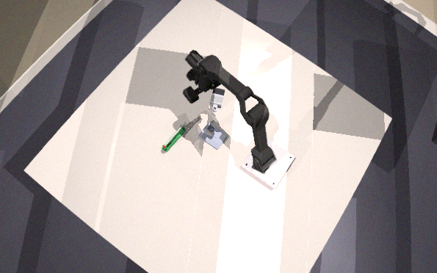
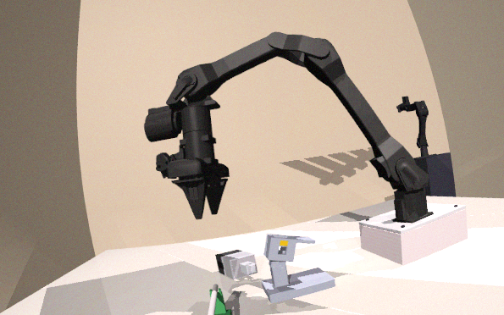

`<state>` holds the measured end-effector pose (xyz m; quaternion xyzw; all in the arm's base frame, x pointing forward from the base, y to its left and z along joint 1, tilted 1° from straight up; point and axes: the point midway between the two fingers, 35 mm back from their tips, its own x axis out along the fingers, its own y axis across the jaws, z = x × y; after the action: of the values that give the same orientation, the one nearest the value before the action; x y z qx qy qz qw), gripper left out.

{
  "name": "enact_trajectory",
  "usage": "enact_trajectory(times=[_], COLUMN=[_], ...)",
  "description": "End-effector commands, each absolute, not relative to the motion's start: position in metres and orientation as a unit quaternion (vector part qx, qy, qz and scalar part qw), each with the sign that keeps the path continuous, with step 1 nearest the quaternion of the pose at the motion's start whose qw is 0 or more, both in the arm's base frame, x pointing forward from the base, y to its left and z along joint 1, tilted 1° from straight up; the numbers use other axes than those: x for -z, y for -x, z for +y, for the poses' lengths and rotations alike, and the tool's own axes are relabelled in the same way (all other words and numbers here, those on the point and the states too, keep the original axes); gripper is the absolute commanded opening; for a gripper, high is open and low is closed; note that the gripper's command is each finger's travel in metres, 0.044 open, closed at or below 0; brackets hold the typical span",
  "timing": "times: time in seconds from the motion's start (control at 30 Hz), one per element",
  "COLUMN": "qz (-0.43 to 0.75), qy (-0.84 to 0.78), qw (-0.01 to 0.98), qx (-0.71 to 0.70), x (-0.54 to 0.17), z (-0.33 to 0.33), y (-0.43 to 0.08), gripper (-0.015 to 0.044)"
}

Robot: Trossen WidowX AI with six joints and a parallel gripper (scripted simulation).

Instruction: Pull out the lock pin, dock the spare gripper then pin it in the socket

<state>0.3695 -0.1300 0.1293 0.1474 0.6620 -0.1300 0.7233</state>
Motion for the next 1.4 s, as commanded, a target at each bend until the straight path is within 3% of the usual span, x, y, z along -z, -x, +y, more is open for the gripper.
enact_trajectory(times=[0.0,0.4,0.8,1.37], qz=[0.576,0.553,0.549,0.549], qy=[-0.381,-0.415,-0.422,-0.422], qw=[0.617,0.592,0.586,0.586], qx=[0.378,0.415,0.42,0.42], x=[-0.117,-0.115,-0.049,-0.025], z=[-0.191,-0.201,-0.202,-0.203], y=[-0.334,-0.328,-0.33,-0.332], gripper=[0.044,0.044,0.044,0.044])
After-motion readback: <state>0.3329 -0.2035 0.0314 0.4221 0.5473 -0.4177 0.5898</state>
